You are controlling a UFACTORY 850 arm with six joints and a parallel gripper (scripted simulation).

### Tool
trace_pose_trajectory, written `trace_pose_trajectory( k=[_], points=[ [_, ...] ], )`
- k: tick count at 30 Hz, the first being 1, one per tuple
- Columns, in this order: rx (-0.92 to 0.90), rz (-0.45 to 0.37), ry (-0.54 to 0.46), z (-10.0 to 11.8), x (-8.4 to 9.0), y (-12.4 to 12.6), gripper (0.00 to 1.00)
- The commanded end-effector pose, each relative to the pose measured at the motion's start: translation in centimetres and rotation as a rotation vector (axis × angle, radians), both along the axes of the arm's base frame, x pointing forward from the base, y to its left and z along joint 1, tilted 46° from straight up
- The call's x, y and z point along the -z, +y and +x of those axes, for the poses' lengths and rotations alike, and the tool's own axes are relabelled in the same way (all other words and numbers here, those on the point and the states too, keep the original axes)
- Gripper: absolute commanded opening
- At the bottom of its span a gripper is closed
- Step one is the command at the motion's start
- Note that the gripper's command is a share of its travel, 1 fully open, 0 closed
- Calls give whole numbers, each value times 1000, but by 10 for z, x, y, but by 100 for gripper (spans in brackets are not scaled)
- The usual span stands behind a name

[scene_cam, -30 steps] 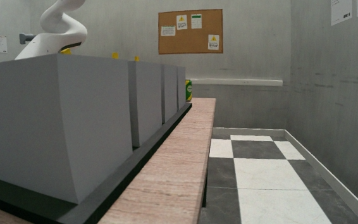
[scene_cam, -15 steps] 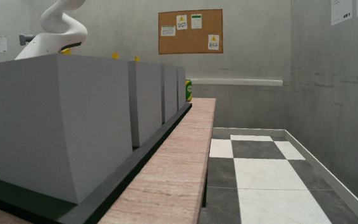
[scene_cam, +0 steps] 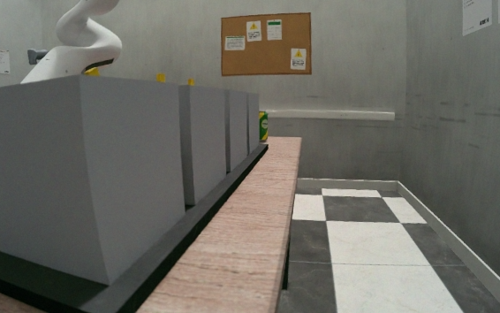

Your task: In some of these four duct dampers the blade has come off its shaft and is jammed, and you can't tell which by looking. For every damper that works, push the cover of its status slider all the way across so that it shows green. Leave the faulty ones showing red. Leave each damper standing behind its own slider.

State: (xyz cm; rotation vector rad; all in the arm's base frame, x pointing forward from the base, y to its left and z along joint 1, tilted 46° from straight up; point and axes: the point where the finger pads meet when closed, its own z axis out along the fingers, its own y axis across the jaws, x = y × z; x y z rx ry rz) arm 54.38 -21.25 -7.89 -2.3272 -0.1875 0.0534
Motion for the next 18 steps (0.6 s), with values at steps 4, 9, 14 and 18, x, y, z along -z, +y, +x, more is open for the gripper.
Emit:
trace_pose_trajectory(
  k=[4, 9, 14, 18],
  points=[
    [1, -1, -2, 1, -1, -1, 39],
    [1, -1, -2, 2, -7, 4, 39],
    [0, 0, -2, 3, -42, 35, 39],
    [-1, 0, -2, 1, -62, 53, 39]
  ],
)
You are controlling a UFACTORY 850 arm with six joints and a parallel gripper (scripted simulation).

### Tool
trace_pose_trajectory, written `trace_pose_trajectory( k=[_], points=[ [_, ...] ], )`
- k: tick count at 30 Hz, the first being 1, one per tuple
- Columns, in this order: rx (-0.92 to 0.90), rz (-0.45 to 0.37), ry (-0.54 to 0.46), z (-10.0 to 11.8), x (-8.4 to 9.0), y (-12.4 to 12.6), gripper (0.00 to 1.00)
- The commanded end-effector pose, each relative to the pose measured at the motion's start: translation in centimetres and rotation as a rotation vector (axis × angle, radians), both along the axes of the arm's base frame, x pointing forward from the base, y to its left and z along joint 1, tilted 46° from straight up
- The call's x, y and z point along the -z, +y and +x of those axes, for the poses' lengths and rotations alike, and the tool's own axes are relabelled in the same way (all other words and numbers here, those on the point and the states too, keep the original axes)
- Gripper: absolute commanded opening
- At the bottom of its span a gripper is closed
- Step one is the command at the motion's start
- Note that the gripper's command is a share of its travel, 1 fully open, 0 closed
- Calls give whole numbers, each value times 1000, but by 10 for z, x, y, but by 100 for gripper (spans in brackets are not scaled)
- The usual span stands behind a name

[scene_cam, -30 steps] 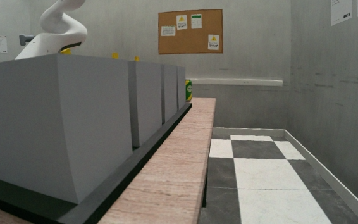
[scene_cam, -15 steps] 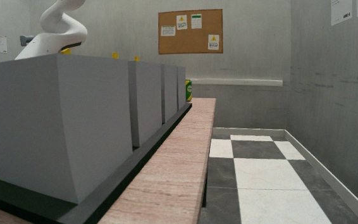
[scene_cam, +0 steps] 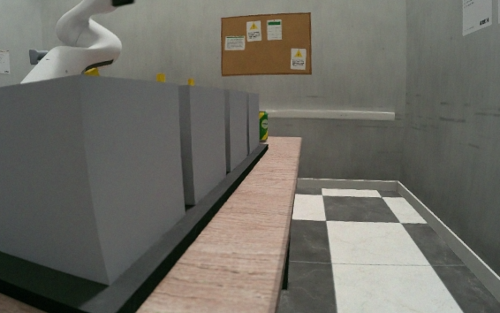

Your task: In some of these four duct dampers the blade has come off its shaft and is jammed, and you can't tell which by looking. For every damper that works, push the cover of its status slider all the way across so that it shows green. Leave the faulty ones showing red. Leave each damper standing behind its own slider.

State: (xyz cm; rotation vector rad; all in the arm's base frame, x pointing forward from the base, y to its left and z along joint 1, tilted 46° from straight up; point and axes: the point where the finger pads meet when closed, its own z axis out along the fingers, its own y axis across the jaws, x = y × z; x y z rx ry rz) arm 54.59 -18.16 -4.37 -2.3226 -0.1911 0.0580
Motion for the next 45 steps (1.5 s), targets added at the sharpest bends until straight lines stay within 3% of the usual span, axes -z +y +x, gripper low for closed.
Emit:
trace_pose_trajectory(
  k=[1, 5, 7, 8, 16, 45],
  points=[
    [4, -5, -4, -2, -32, 27, 39],
    [3, -5, -3, -6, -50, 45, 39],
    [3, -5, -3, -6, -50, 45, 39],
    [3, -5, -2, -10, -64, 59, 39],
    [3, -7, 1, -24, -96, 94, 39],
    [3, -7, 1, -25, -97, 95, 39]
  ],
)
